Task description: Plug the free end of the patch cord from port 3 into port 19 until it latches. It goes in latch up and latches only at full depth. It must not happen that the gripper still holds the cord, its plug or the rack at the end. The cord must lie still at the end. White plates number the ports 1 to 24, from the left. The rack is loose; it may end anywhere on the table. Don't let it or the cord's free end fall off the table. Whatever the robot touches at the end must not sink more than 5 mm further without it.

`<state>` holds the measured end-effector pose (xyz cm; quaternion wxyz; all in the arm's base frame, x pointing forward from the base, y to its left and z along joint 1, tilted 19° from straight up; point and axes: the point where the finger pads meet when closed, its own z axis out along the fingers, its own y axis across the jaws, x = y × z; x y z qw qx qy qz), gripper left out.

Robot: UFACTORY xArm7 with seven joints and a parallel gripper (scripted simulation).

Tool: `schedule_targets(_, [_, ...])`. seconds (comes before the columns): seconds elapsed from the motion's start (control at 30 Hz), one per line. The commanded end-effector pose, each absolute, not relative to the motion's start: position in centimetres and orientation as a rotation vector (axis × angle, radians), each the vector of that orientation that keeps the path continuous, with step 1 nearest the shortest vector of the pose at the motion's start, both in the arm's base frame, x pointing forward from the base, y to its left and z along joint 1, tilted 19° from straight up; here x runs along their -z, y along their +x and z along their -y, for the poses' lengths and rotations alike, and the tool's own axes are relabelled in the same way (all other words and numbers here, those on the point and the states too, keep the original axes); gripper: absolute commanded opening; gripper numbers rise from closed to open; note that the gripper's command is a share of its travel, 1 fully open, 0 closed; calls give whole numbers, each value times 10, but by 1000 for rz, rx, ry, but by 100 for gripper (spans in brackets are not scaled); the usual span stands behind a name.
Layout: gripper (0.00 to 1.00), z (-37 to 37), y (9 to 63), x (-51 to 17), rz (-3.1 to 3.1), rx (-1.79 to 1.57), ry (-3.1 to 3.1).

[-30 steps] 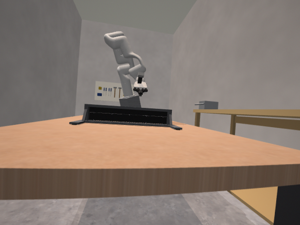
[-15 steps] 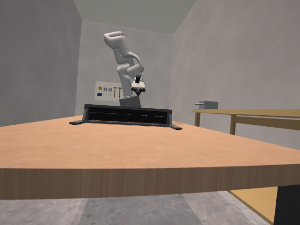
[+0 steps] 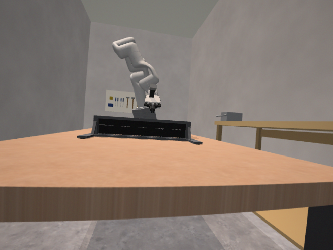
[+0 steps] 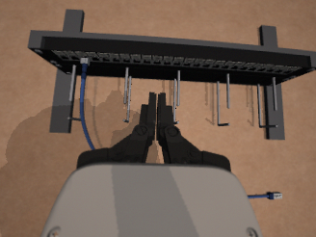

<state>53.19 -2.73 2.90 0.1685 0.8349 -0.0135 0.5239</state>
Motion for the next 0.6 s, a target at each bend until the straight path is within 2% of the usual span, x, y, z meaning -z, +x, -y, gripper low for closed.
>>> schedule_targets(0.0, [0, 31, 560, -17, 35, -1496, 2377])
schedule_targets(0.23, [0, 40, 589, -4, 35, -1496, 2377])
schedule_targets(0.57, [0, 41, 592, -3, 35, -1496, 2377])
